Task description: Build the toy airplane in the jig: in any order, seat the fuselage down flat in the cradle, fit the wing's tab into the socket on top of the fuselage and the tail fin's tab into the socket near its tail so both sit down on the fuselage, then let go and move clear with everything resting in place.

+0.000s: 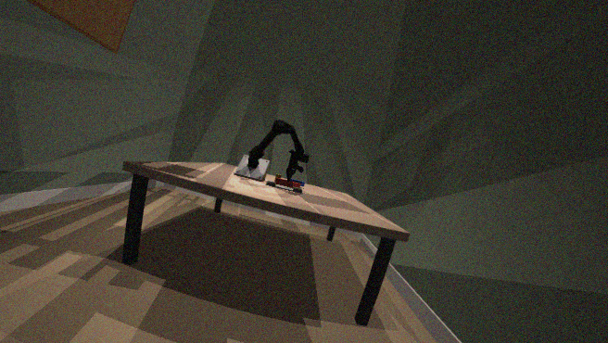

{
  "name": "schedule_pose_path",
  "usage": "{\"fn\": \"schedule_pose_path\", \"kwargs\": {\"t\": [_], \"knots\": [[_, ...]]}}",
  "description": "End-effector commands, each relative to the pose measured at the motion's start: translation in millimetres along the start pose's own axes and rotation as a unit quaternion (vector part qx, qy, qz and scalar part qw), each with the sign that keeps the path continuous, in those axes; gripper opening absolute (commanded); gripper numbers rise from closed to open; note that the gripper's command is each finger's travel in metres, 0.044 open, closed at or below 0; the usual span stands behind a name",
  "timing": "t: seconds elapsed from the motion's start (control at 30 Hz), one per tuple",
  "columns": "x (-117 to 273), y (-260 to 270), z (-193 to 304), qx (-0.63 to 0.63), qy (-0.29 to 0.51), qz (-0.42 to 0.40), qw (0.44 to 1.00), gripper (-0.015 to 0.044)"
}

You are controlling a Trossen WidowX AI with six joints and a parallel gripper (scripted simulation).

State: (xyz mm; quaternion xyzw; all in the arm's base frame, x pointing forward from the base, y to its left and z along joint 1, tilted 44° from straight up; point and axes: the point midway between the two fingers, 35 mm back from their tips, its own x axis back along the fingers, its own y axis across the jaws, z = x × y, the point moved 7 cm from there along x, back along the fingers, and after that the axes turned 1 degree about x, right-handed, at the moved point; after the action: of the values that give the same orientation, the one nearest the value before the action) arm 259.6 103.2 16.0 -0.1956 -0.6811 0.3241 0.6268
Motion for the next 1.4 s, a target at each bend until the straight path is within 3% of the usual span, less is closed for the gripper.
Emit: {"fn": "schedule_pose_path", "kwargs": {"t": [0.0,0.5,0.8,1.07,1.27,1.37], "knots": [[-7,0,2,0.004,0.001,0.003,1.0,0.044],[-29,-1,3,0.004,0.001,0.004,1.0,0.044],[-29,-1,3,0.004,0.001,0.004,1.0,0.0204],[-29,-1,3,0.004,0.001,0.004,1.0,0.015],[-19,0,0,0.005,0.001,0.003,1.0,0.0],[-11,1,-1,0.005,0.001,0.002,1.0,0.0]]}}
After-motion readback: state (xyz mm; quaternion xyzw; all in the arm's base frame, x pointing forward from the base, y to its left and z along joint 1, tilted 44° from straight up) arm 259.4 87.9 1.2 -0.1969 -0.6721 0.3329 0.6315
